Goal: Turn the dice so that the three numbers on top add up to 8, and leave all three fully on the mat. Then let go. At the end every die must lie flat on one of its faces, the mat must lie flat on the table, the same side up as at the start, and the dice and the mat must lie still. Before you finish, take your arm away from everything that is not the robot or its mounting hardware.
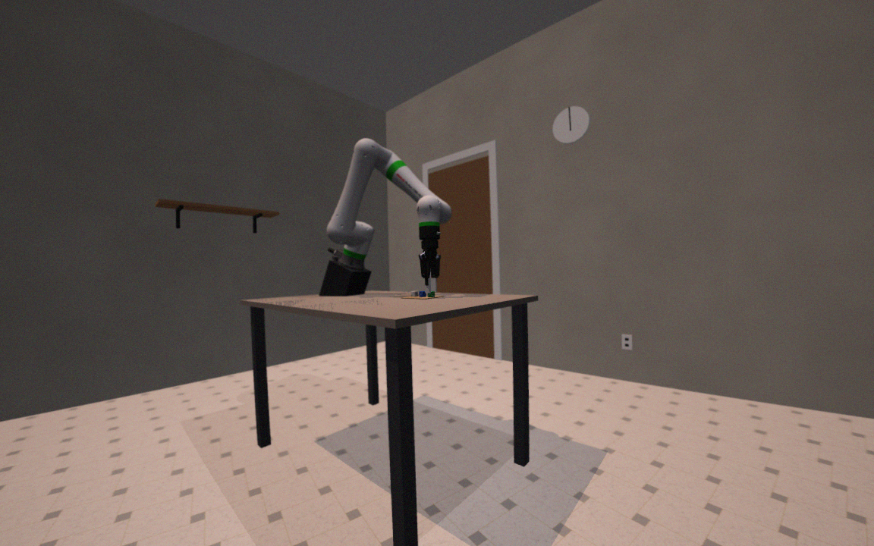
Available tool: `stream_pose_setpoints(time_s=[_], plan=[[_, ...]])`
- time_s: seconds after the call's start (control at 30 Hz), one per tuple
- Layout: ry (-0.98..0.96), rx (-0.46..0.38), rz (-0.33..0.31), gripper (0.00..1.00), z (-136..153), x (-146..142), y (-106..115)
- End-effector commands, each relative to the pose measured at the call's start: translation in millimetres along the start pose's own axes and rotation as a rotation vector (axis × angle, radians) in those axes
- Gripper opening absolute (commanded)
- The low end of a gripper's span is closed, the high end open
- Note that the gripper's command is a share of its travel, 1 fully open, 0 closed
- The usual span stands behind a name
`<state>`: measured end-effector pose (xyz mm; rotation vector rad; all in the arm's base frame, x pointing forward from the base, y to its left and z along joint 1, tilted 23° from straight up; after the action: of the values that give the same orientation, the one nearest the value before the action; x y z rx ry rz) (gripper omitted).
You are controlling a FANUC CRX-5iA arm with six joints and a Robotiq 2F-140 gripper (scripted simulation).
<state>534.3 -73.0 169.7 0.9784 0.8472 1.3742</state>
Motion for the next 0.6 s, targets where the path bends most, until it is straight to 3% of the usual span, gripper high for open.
stream_pose_setpoints(time_s=[0.0,0.33,0.57], plan=[[0.000,0.000,0.000,0.25,0,0,10],[0.000,0.000,0.000,0.25,0,0,62],[0.000,0.000,0.000,0.25,0,0,73]])
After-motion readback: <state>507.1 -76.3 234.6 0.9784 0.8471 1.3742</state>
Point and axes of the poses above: the point where the finger pads meet when closed, its own y axis back along the fingers, its own x axis across the jaws, z = x × y, the point moved 6 cm from there along y, back along the fingers, and after that the axes turned 4 degrees about y, right-handed, at the moved point
